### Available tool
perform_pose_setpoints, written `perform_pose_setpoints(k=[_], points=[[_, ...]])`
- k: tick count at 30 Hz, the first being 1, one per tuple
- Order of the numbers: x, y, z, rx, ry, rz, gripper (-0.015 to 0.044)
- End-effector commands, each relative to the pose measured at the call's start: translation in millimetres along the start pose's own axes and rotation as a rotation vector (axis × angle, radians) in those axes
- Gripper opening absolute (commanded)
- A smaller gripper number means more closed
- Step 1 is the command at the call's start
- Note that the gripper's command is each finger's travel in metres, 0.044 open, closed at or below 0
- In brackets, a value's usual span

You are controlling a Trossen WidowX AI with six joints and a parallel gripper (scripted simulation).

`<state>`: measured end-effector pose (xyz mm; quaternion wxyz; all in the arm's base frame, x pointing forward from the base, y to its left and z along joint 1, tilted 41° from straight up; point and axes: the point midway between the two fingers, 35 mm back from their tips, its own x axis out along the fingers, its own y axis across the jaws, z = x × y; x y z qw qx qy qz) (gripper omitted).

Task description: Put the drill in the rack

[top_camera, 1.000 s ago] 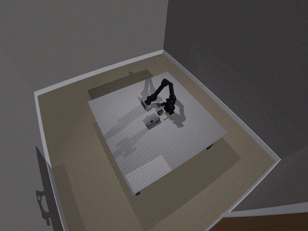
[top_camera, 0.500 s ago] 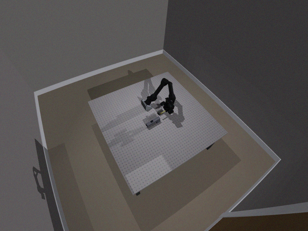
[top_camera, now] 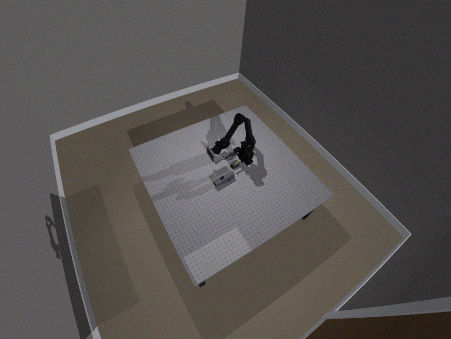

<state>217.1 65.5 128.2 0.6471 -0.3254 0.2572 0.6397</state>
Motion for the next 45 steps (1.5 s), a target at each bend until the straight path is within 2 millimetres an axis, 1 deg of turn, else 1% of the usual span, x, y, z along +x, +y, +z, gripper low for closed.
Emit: perform_pose_setpoints(k=[1,16,30,35,45], points=[[0,7,1,0.000,0.002,0.000,0.0000],[1,32,5,0.001,0.002,0.001,0.0000],[25,32,4,0.001,0.001,0.000,0.0000],[27,32,4,0.001,0.001,0.000,0.0000],[39,31,5,0.000,0.001,0.000,0.0000]])
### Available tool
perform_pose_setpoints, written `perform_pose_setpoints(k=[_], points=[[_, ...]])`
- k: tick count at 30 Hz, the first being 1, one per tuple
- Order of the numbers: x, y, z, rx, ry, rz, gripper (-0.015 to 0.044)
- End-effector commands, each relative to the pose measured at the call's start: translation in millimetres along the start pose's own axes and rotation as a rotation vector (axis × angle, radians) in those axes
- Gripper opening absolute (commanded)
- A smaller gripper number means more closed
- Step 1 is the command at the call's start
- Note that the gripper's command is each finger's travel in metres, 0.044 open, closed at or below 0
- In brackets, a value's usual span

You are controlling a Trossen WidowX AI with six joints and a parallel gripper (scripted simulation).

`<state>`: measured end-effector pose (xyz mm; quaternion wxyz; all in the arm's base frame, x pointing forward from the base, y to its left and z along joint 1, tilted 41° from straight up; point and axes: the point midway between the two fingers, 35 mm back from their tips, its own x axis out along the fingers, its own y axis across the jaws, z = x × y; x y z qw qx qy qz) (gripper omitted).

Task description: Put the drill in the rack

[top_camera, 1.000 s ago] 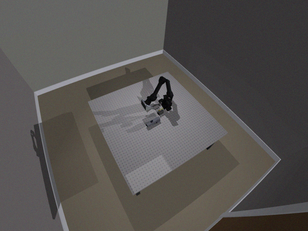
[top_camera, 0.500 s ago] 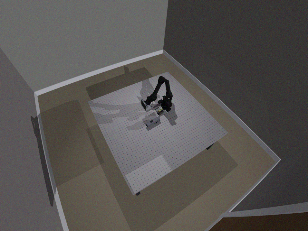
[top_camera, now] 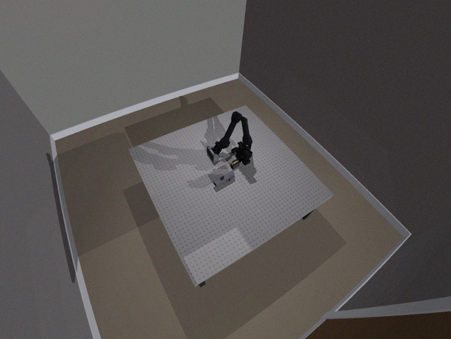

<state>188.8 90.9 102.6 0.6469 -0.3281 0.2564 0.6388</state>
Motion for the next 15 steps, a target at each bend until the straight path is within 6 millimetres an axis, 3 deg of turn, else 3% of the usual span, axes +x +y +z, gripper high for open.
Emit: perform_pose_setpoints(k=[1,15], points=[[5,1,0,0.005,-0.003,0.003,0.0000],[19,1,1,0.004,-0.003,0.003,0.0000]])
